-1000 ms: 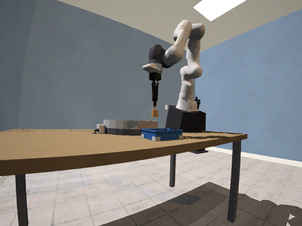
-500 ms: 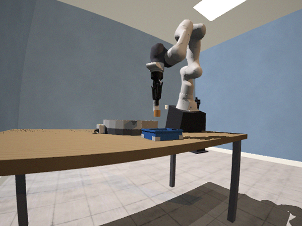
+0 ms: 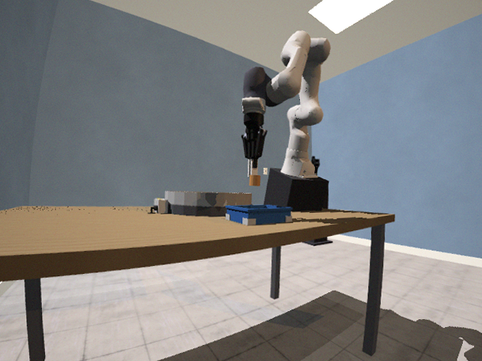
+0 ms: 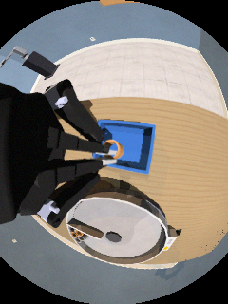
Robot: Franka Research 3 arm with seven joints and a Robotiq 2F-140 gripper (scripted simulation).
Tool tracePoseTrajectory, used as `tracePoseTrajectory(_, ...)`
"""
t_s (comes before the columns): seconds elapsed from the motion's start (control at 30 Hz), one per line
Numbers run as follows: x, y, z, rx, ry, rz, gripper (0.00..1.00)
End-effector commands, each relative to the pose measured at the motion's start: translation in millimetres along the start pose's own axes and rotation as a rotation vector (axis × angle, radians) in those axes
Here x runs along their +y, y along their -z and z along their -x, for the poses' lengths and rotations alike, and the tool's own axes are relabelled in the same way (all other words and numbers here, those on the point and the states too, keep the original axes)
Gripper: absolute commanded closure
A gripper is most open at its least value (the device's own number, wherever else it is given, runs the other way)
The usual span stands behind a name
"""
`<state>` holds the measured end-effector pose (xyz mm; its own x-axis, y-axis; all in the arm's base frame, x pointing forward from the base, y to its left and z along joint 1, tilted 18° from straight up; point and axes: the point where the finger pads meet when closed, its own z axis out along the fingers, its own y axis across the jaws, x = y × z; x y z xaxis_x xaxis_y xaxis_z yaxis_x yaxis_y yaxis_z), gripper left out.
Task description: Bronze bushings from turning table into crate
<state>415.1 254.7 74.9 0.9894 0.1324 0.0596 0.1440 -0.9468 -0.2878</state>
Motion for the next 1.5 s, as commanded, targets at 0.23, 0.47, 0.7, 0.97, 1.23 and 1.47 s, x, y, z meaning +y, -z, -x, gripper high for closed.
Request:
tracePoseTrajectory(0.23,-13,2,0,0.017,0.281,-0.02,1.0)
tracePoseTrajectory(0.47,-19,3,1,0.02,0.366,-0.02,1.0)
tracePoseTrajectory(0.7,-19,3,1,0.02,0.368,-0.02,1.0)
tracePoseTrajectory(0.97,-19,3,1,0.02,0.368,-0.02,1.0)
tracePoseTrajectory(1.23,-19,3,1,0.02,0.368,-0.02,1.0)
tracePoseTrajectory(1.47,-19,3,1,0.02,0.368,-0.02,1.0)
